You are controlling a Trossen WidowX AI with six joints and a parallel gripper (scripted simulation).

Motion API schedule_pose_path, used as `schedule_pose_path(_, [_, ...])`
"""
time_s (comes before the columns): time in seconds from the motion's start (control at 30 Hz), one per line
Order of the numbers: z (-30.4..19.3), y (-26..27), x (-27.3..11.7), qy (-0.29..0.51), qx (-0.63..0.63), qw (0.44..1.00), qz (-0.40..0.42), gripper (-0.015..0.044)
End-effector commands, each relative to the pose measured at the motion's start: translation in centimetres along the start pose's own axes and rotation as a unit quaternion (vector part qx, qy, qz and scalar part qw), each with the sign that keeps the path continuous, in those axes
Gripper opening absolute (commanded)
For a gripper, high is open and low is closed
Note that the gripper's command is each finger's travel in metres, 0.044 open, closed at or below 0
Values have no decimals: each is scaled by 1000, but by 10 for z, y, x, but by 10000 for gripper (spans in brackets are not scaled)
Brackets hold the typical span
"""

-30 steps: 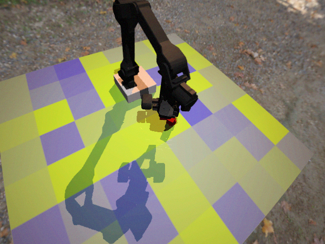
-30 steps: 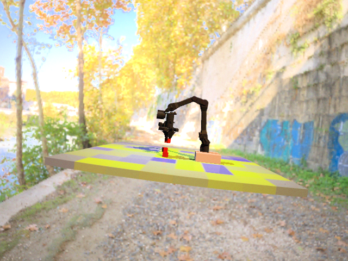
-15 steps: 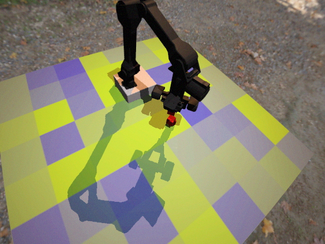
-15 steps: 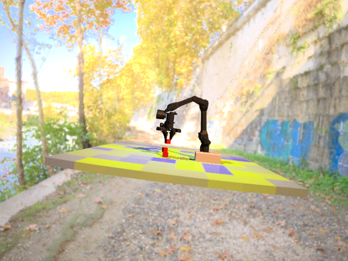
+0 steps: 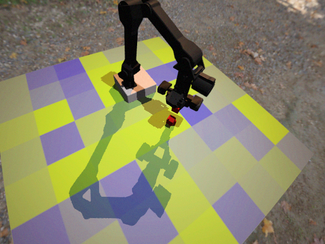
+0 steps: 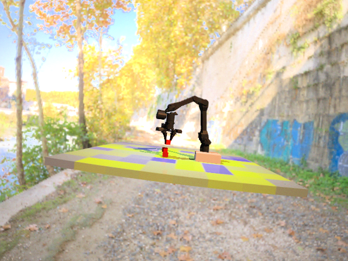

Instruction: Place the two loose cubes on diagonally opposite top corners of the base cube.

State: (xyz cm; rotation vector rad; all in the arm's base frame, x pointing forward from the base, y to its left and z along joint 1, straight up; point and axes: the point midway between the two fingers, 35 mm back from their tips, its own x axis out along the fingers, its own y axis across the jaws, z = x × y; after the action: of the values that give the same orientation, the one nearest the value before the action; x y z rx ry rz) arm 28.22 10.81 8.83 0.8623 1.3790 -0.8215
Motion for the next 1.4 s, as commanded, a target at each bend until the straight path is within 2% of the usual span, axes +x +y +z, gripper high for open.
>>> schedule_pose_path(0.0, [-1, -2, 11, 1, 5, 1000, -4, 105])
schedule_pose_path(0.2, [-2, -3, 27, 1, 8, 1000, -4, 105])
schedule_pose_path(0.67, [-2, -3, 30, 1, 8, 1000, -4, 105])
schedule_pose_path(1.03, [-2, -1, 57, 1, 5, 1000, -4, 105])
schedule_pose_path(1.37, [-2, -1, 57, 1, 5, 1000, -4, 105])
